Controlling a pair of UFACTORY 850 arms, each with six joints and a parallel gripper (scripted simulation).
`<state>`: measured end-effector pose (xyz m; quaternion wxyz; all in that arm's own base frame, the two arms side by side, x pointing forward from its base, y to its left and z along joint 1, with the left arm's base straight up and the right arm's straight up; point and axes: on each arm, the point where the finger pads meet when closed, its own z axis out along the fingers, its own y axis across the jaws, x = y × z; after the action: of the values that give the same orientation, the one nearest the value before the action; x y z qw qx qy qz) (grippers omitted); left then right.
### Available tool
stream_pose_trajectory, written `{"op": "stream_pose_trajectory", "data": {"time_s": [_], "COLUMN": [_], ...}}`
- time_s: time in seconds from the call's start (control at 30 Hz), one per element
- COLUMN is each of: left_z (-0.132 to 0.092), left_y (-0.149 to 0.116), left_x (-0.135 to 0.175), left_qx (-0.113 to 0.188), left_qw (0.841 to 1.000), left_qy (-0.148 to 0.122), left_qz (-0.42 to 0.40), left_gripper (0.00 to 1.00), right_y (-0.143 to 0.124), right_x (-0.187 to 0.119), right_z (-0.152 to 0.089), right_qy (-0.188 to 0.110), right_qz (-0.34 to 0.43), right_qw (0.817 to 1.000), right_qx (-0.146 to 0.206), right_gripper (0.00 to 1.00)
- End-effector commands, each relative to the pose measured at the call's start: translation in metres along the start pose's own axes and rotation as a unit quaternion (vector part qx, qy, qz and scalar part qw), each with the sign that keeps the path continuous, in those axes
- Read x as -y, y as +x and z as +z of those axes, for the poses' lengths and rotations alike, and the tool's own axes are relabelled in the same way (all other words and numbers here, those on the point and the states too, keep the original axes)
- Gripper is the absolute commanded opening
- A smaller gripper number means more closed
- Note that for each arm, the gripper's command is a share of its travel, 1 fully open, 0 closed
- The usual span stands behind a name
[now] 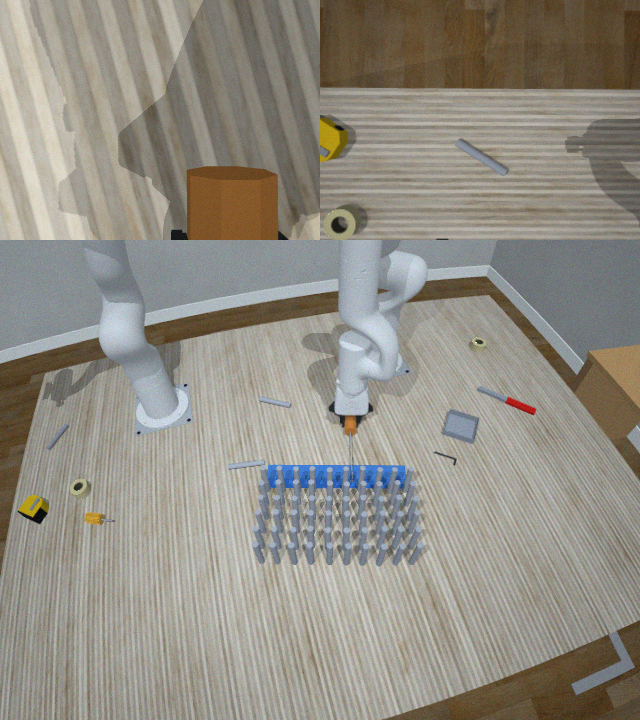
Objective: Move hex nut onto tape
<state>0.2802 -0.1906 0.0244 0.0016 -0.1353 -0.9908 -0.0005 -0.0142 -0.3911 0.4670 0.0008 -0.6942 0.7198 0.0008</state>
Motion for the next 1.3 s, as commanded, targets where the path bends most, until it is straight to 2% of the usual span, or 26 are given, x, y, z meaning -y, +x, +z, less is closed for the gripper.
{"op": "stream_pose_trajectory", "data": {"time_s": [0.0,1.27], "left_z": [0.0,-0.019], "left_y": [-0.001,-0.001], "left_x": [0.0,0.0], "left_qx": [0.001,0.0], "left_qw": [1.0,1.0], "left_qy": [0.0,0.0], "left_qz": [0.0,0.0], "left_gripper": [0.0,0.0], "right_y": [0.0,0.0], "right_x": [0.0,0.0], "right_z": [-0.001,-0.001], "right_qy": [0.0,0.0], "right_qz": [0.0,0.0], "right_qw": [1.0,1.0], "right_qx": [-0.001,-0.001], "right_gripper": [1.0,1.0]}}
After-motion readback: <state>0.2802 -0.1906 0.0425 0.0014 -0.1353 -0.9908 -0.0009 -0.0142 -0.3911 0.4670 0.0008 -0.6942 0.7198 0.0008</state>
